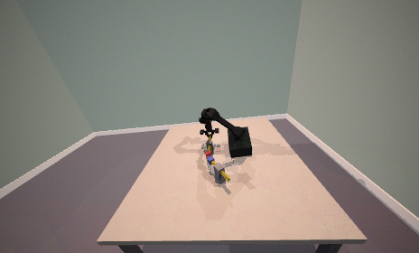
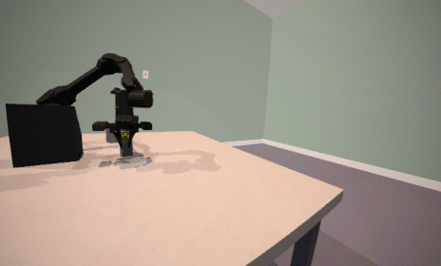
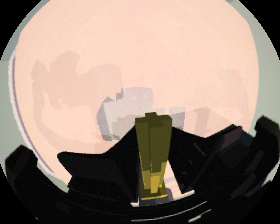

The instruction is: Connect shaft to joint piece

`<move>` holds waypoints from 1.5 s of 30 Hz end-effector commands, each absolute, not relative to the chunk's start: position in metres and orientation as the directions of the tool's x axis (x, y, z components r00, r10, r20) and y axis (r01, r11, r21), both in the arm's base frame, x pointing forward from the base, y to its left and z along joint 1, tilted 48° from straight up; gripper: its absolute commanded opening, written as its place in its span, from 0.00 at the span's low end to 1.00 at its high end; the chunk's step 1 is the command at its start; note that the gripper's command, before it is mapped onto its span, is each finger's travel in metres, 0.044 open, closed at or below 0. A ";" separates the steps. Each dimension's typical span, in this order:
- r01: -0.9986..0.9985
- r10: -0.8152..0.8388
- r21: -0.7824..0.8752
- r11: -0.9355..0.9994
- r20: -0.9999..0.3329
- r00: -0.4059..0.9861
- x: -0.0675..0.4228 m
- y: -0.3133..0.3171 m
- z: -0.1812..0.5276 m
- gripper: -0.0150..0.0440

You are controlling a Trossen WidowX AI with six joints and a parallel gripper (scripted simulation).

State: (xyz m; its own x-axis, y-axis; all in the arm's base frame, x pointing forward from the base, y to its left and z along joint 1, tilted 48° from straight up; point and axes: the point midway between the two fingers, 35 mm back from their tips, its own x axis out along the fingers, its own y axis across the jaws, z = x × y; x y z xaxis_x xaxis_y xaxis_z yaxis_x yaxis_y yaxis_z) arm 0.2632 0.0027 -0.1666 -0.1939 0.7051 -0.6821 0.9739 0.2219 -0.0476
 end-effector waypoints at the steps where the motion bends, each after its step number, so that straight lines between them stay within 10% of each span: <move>1: 0.974 0.707 -0.048 0.220 -0.681 -0.193 0.262 0.009 -0.161 0.25; 27: 0.974 0.705 -0.050 0.221 -0.682 -0.195 0.260 0.018 -0.150 0.25; 35: 0.974 0.705 -0.050 0.221 -0.682 -0.195 0.260 0.018 -0.150 0.37; 45: 0.974 0.705 -0.050 0.221 -0.682 -0.195 0.260 0.018 -0.150 0.81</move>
State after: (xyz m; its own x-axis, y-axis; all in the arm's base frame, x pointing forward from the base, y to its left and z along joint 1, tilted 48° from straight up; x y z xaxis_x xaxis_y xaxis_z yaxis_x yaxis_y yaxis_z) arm 0.2606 0.0183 -0.1502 -0.1935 0.7056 -0.6816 0.9743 0.2199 -0.0489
